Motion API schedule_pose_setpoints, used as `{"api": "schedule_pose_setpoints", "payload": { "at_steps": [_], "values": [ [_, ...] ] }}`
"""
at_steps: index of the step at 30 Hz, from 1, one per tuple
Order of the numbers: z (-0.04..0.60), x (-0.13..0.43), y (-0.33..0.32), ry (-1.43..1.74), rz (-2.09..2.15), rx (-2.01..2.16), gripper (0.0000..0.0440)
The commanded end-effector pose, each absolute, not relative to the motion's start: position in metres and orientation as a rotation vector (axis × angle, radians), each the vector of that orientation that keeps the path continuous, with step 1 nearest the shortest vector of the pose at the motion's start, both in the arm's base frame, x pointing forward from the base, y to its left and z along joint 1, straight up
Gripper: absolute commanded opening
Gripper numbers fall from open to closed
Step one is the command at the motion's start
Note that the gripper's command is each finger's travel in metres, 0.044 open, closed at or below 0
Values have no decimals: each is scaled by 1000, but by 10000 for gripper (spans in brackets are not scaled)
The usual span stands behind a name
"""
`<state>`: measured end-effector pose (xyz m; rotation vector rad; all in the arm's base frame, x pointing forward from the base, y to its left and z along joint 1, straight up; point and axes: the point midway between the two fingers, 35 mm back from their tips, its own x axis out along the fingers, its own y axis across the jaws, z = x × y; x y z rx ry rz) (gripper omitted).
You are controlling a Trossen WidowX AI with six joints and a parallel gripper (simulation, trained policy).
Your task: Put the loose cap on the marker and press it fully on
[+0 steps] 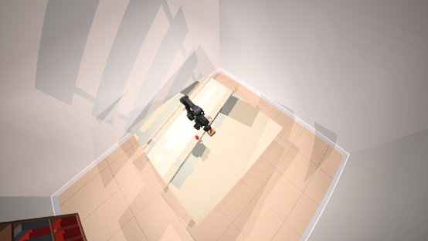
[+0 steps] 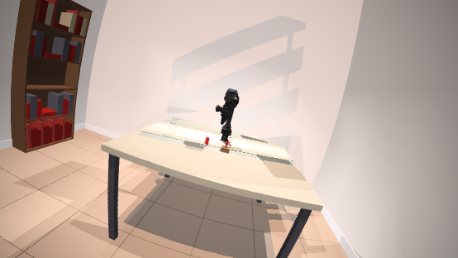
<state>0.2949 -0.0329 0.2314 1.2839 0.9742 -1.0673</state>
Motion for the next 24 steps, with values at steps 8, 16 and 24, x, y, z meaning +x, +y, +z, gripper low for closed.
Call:
{"api": "schedule_pose_setpoints", "payload": {
  "at_steps": [8,16,24],
  "values": [
    [214,289,-49,1022,-1183,1313,334],
    [201,285,-60,1053,-1260,1328,334],
    [188,280,-71,1086,-1332,1341,333]
  ]
}}
